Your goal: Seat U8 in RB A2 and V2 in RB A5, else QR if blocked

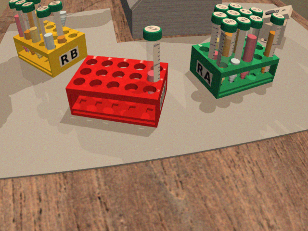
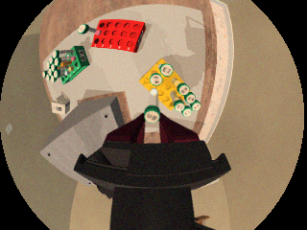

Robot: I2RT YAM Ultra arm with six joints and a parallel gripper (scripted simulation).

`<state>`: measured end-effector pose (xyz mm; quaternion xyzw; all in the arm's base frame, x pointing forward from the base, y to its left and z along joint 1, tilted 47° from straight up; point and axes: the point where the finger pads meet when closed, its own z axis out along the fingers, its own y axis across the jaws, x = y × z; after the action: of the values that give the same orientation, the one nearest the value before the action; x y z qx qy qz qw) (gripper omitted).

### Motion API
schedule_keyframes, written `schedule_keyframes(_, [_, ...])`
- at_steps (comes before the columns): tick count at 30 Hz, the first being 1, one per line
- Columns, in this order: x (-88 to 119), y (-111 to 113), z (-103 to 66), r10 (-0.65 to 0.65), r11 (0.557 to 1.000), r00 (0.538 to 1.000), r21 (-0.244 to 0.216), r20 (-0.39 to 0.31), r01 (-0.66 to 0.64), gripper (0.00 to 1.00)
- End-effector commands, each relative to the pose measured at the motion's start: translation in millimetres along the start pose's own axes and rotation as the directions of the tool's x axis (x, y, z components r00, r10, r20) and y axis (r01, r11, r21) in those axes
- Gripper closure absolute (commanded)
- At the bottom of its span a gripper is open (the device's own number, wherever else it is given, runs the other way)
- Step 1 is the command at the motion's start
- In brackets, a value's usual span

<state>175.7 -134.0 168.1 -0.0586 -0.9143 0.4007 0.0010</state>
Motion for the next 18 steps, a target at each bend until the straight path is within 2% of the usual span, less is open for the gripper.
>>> schedule_keyframes(1, [2.3, -1.3, 2.1, -0.002, 1.0, 1.0, 0.01, 0.013, 0.002, 1.0])
schedule_keyframes(18, [2.5, -1.1, 7.2, -0.001, 1.0, 1.0, 0.01, 0.011, 0.001, 1.0])
